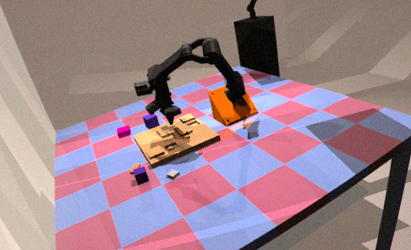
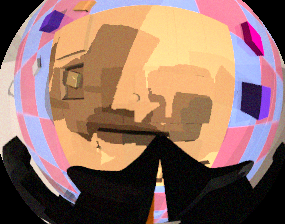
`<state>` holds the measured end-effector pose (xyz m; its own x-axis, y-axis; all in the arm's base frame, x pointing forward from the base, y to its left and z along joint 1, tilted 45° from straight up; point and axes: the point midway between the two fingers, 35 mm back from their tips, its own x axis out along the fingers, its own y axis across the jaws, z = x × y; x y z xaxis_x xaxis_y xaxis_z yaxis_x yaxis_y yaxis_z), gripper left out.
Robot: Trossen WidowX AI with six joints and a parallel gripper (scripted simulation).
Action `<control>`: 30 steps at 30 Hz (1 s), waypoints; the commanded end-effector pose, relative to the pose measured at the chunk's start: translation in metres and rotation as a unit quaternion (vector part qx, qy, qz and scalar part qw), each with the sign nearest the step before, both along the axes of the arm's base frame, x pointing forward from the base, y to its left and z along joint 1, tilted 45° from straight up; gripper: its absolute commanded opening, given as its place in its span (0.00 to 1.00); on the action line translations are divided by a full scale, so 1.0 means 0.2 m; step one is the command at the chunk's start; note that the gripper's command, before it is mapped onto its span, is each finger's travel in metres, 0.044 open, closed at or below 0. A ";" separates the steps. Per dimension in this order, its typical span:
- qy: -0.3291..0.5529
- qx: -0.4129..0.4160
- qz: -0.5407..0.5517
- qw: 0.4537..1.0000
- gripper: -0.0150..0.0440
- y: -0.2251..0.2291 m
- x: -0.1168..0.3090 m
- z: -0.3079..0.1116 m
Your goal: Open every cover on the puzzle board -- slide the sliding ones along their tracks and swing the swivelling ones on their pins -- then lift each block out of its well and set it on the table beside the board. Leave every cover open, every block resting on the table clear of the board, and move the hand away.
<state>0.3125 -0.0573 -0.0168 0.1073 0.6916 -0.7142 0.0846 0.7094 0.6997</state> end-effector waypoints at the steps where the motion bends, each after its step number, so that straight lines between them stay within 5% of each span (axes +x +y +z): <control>1: 0.002 0.003 -0.002 1.000 0.25 0.02 0.00 -0.02; 30: 0.001 0.005 -0.002 1.000 0.25 0.12 0.01 -0.11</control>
<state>0.3149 -0.0358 -0.0364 0.1075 0.6937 -0.7122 0.0837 0.7075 0.7017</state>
